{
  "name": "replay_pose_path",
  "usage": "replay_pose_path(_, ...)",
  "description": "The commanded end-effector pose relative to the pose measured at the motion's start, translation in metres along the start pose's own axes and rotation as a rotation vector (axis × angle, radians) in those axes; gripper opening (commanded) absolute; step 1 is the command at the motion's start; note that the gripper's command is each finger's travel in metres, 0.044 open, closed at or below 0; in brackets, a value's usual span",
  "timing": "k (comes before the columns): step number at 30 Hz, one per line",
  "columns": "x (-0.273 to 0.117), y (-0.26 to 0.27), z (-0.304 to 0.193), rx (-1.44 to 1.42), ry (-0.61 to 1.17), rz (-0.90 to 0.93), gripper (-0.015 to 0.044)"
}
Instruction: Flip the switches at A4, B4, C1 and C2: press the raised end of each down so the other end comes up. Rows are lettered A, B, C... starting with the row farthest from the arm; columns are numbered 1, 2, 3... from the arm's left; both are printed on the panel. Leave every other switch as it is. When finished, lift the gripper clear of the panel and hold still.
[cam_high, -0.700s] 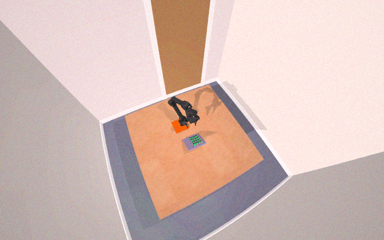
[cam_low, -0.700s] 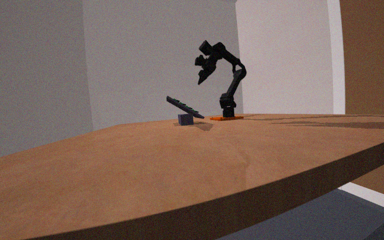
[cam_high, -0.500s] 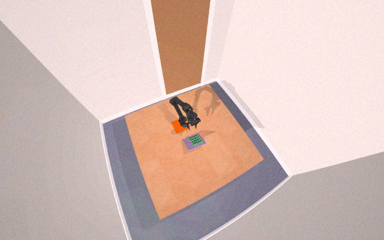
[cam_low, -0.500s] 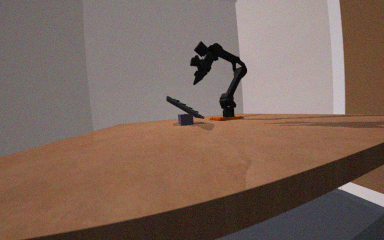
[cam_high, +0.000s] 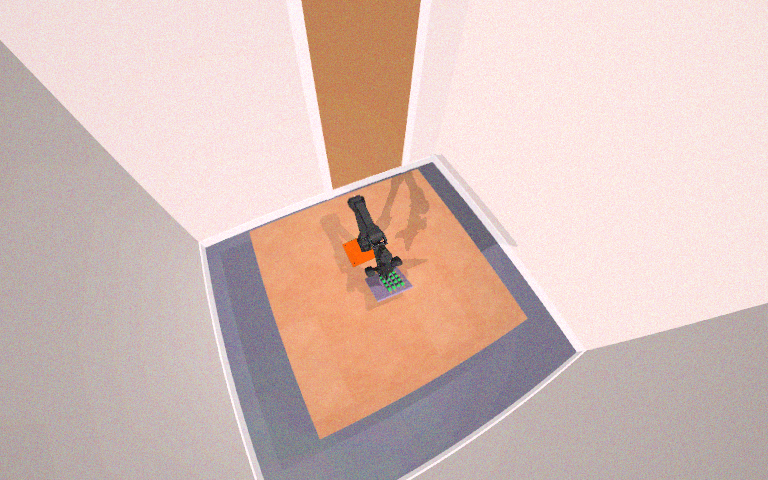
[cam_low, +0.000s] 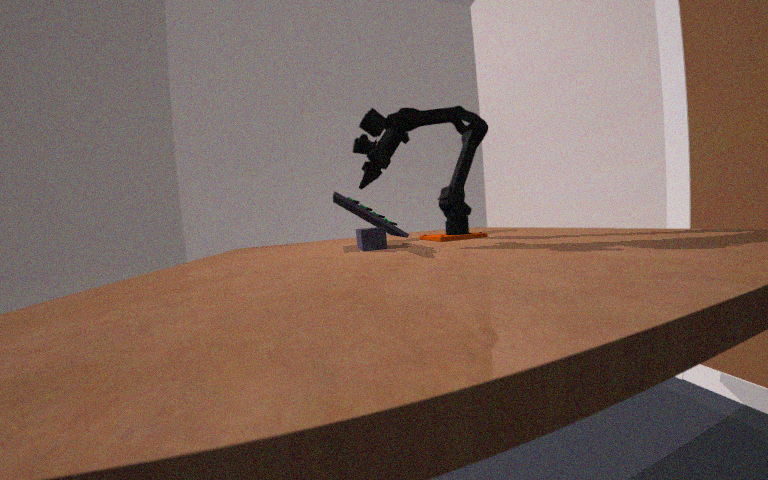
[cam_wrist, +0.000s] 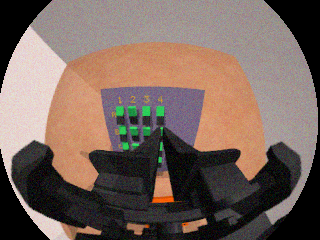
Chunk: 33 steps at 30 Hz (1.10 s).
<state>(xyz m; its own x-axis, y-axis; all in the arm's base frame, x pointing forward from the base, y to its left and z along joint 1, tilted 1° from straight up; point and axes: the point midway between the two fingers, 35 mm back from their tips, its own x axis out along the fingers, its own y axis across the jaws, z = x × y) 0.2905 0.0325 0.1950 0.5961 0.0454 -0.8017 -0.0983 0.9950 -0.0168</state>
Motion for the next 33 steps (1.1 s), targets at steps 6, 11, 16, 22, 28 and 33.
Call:
replay_pose_path(6,0.025,-0.001,-0.007,-0.004,0.012,0.003,0.0)
replay_pose_path(11,0.03,-0.001,-0.008,-0.004,0.012,0.003,0.0)
replay_pose_path(16,0.036,0.0,-0.008,-0.004,0.012,0.003,0.0)
replay_pose_path(22,0.044,0.0,-0.008,-0.004,0.012,0.003,0.0)
replay_pose_path(28,0.044,0.0,-0.008,-0.004,0.012,0.003,0.0)
replay_pose_path(33,0.044,0.0,-0.008,-0.004,0.012,0.003,0.0)
